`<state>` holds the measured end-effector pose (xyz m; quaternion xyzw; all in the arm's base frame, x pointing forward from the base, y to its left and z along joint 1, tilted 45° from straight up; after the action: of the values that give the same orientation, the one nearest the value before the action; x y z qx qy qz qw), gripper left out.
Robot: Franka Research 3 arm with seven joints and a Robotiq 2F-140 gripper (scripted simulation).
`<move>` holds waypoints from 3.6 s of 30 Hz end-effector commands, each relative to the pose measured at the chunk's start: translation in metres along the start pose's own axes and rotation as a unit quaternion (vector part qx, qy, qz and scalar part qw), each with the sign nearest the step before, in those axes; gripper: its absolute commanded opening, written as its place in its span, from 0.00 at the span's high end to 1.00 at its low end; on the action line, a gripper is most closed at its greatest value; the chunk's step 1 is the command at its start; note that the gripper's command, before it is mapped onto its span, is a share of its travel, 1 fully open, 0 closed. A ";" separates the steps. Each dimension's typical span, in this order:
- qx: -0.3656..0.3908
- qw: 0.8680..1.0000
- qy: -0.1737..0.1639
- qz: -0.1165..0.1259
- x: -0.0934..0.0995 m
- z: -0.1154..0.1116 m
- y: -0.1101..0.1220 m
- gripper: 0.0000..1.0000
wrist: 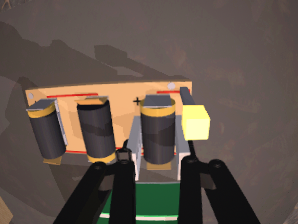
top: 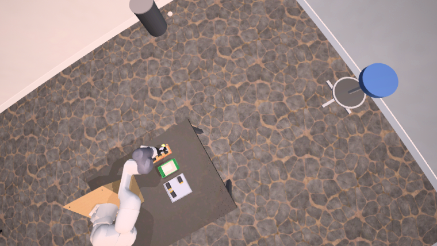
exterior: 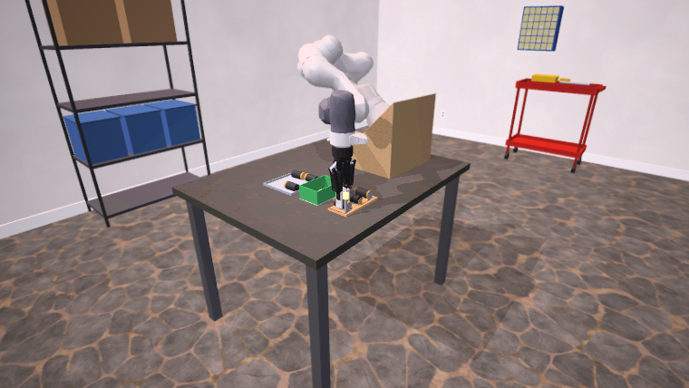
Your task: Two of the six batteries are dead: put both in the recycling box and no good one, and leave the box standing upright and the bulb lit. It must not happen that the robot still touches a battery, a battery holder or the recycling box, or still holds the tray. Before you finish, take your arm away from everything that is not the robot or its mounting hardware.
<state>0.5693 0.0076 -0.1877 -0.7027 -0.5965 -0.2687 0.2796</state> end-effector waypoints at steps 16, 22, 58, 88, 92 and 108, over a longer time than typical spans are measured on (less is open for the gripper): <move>-0.001 1.000 0.000 -0.002 -0.001 -0.001 0.001 0.84; -0.001 1.000 0.000 -0.002 -0.001 -0.001 0.001 0.84; -0.001 1.000 0.000 -0.002 0.101 -0.001 0.001 0.84; -0.001 1.000 0.000 -0.002 0.107 -0.168 -0.011 0.84; -0.001 1.000 0.000 -0.002 0.107 -0.200 -0.014 0.84; -0.001 1.000 0.000 -0.002 0.107 -0.375 -0.026 0.84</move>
<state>0.5431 -0.1812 0.1483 -0.7180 -0.5804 -0.2974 0.2432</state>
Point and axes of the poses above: the point where the finger pads meet when closed, its own x axis back along the fingers, its own y axis across the jaws, z = x × y, the point moved 9 cm from there along x, back along the fingers, and after that the axes turned 3 degrees about x, right-handed, at the moved point
